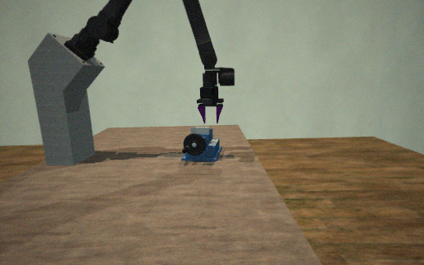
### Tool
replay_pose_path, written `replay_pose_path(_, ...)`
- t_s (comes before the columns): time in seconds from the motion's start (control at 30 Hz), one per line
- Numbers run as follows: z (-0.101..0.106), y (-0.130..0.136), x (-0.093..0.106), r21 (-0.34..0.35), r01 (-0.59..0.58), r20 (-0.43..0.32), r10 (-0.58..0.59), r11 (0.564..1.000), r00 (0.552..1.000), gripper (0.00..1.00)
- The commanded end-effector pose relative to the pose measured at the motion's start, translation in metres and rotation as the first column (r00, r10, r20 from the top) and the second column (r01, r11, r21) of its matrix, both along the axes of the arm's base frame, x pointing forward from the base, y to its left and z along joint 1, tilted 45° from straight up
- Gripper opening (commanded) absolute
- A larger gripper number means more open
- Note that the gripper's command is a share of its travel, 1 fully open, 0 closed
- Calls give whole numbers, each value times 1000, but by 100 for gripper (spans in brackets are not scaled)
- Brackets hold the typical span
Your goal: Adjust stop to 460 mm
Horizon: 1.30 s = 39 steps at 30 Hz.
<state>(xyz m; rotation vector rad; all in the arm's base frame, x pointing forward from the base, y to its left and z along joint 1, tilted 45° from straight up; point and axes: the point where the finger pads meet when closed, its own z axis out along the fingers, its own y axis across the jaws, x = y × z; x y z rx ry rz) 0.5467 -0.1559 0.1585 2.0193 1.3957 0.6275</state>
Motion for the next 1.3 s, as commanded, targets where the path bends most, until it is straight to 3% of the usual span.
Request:
replay_pose_path(0.0, 3, -6, 1, 1, 13, 11, -13, 1000, 1000, 53)
replay_pose_path(0.33, 3, -8, -2, -4, 12, 16, -12, 1000, 1000, 53)
replay_pose_path(0.47, 12, -12, -9, -17, 6, 38, -5, 1000, 999, 53)
replay_pose_path(0.67, -29, -45, -60, -20, 7, 33, -7, 1000, 999, 53)
replay_pose_path(0.7, -54, -51, -70, -6, 7, 1, -7, 1000, 1000, 53)
replay_pose_path(0.73, -63, -56, -79, -5, 7, -3, -7, 1000, 1000, 53)
replay_pose_path(0.83, -74, -65, -94, -4, 8, -4, -8, 1000, 1000, 53)
replay_pose_path(0.9, -67, -67, -89, -12, 4, 11, -4, 1000, 1000, 53)
replay_pose_path(0.93, -51, -59, -82, -28, -16, 40, 17, 999, 999, 53)
replay_pose_path(1.03, -50, -59, -82, -28, -16, 41, 17, 999, 999, 53)
replay_pose_path(1.2, -70, -64, -94, -9, 5, 0, -5, 1000, 1000, 53)
replay_pose_path(1.27, -72, -64, -81, -9, 3, 12, -2, 1000, 1000, 53)
